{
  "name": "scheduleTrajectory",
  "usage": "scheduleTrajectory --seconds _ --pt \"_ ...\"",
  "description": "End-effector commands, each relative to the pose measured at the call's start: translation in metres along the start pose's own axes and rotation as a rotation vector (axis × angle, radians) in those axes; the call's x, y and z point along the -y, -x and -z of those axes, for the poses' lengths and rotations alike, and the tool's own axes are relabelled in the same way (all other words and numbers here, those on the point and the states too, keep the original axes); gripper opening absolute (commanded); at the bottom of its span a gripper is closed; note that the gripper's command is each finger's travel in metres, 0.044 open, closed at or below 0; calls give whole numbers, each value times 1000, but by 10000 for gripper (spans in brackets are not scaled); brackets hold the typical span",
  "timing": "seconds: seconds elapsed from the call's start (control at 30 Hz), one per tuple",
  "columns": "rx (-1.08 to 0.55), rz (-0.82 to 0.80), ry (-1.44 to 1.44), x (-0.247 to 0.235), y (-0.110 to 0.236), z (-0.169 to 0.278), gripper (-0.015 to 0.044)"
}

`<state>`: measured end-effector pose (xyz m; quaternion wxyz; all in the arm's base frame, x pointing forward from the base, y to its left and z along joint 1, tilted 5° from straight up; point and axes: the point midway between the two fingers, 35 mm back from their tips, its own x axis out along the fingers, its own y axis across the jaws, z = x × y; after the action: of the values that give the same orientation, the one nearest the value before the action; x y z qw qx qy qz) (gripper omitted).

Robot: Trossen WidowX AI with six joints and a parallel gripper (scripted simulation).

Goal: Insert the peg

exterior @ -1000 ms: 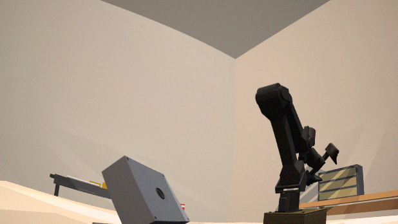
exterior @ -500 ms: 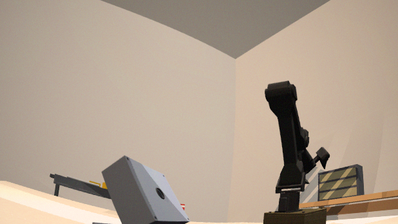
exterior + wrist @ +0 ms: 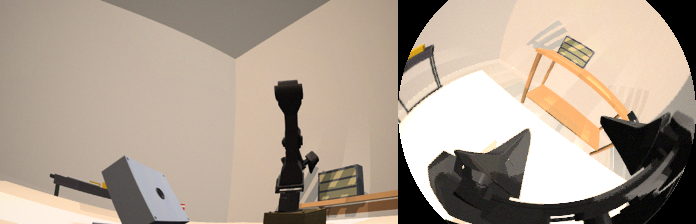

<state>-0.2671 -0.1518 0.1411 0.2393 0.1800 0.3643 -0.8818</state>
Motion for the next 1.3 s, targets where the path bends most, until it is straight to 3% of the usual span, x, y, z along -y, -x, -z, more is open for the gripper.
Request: scheduleTrajectory --seconds 0.0,1.27 --pt "8 -62 13 -17 0 -8 440" --pt "78 -524 208 -156 53 -64 440"
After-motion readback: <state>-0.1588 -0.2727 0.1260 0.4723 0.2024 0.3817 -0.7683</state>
